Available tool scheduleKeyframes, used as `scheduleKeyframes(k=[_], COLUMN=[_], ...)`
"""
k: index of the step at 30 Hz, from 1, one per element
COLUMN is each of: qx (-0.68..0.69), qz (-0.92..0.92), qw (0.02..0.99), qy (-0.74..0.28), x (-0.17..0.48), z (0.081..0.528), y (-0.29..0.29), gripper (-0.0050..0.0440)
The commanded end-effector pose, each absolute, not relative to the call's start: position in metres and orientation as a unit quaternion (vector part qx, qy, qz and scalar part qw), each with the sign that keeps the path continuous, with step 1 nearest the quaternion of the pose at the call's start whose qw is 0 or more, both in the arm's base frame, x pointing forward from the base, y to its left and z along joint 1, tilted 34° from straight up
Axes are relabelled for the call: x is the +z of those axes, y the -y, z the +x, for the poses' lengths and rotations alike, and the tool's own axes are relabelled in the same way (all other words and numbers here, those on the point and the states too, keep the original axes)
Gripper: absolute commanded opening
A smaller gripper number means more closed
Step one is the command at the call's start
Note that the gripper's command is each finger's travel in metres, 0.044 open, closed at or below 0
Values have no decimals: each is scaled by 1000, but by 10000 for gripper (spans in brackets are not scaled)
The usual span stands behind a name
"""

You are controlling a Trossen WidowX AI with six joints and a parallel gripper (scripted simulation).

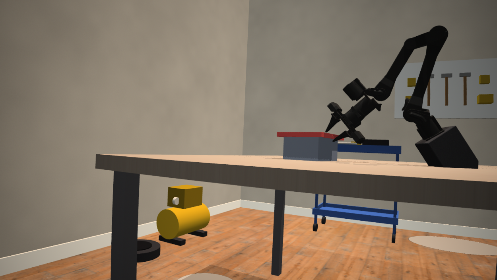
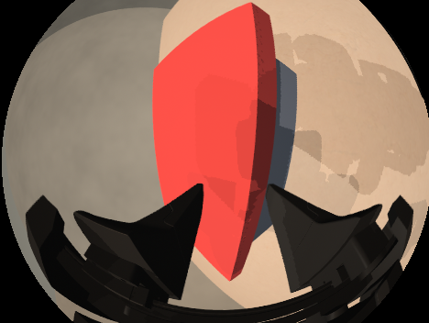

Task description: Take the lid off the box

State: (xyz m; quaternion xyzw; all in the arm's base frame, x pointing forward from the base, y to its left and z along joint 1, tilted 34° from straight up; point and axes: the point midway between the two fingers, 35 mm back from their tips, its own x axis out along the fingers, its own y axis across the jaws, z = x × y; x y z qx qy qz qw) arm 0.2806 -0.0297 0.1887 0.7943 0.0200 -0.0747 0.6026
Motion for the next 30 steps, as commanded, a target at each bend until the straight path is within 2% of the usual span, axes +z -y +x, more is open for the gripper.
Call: scheduleKeyframes(k=[1,14,19,30], qx=[-78,-78,-78,-77], qz=[795,795,795,794], qw=[601,601,601,602], qy=[-19,-19,-19,-22], x=[187,187,187,188], z=[282,282,282,280], y=[30,30,30,30], gripper=[195,122,2,-3])
